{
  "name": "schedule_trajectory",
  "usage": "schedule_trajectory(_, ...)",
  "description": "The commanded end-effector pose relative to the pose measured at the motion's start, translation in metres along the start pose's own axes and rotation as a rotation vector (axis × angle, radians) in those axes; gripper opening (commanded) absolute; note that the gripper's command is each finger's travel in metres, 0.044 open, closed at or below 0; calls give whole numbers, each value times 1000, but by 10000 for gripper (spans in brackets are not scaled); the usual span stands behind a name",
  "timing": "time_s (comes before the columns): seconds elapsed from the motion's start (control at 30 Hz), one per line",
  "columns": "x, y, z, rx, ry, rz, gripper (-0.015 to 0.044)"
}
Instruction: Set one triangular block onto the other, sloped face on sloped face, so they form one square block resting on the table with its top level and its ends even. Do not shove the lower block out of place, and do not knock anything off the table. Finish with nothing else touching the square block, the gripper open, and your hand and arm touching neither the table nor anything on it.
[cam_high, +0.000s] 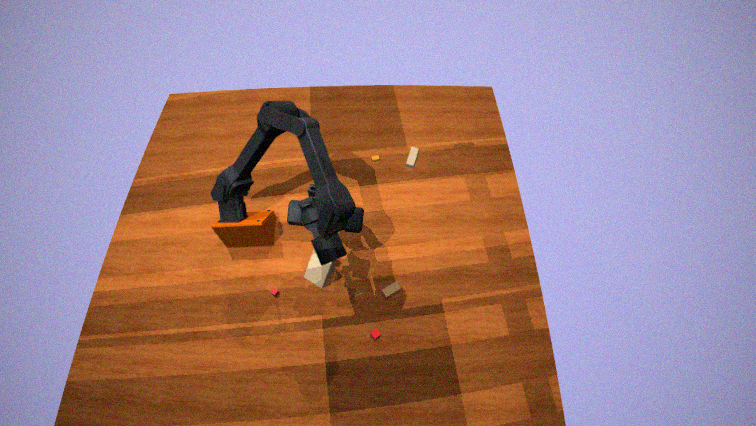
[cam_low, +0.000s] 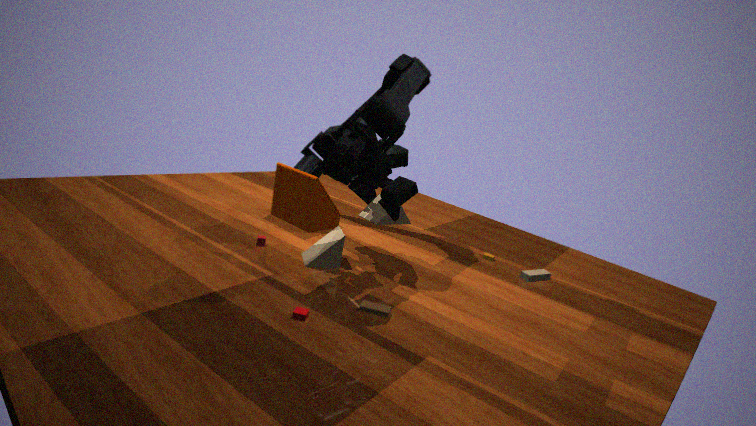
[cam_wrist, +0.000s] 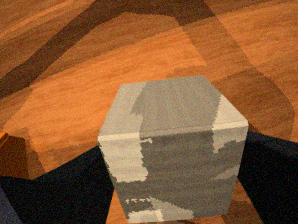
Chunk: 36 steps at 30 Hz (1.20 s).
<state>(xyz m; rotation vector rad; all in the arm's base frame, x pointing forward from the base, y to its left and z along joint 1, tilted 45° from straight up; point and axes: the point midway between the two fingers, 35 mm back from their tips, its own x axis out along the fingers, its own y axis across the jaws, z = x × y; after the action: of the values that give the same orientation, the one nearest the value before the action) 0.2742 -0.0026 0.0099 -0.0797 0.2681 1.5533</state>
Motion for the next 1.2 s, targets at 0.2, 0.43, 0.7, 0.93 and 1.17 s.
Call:
schedule_trajectory(0.2, -8, 1, 5, 46, 10, -10, 0)
schedule_trajectory(0.43, -7, 2, 6, 256, 34, -10, 0)
schedule_trajectory(0.7, -7, 3, 7, 495, 61, -18, 0)
schedule_trajectory(0.93, -6, 3, 8, 704, 83, -32, 0)
schedule_trajectory(1.17, -6, 4, 9, 913, 104, -51, 0)
